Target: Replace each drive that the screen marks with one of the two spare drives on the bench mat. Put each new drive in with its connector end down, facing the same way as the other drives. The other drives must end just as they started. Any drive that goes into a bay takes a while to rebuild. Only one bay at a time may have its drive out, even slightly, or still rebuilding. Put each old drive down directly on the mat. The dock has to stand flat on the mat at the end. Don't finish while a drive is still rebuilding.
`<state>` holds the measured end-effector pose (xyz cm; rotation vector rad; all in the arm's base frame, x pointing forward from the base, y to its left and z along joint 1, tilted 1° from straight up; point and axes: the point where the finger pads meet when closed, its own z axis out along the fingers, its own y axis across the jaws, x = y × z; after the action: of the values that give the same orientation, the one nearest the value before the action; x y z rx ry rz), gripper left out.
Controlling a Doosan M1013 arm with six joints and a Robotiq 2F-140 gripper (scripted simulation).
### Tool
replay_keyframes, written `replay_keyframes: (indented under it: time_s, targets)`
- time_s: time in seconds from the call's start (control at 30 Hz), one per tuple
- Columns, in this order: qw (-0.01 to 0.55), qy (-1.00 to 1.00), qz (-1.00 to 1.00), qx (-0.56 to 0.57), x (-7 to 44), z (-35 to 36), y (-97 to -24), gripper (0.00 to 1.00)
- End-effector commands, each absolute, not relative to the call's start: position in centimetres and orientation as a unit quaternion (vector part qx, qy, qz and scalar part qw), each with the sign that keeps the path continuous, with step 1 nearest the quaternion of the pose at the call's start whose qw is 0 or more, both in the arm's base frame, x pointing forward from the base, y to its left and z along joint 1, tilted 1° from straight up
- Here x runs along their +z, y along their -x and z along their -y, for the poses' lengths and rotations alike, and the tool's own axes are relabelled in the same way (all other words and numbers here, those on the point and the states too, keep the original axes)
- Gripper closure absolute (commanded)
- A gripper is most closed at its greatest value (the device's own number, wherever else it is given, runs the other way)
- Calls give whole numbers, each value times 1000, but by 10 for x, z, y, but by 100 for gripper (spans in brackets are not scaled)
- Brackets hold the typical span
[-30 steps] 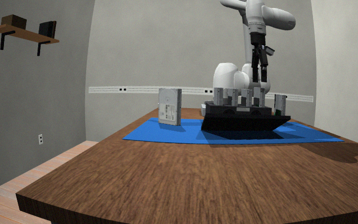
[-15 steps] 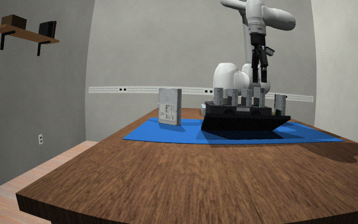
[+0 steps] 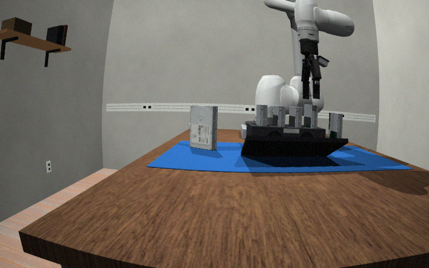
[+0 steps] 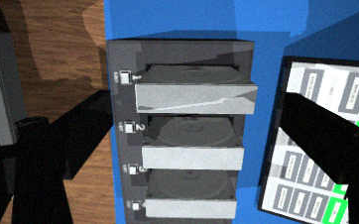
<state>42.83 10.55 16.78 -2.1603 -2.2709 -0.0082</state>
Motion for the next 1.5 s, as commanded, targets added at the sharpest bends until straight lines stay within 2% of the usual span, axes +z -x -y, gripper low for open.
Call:
replay_keyframes:
  time_s: [0.0,0.67,1.47]
  targets:
    - [4,689,724,-3,168,-106,-429,11]
    - [4,689,724,-3,153,-106,-429,11]
    - [4,689,724,-3,101,-106,-429,11]
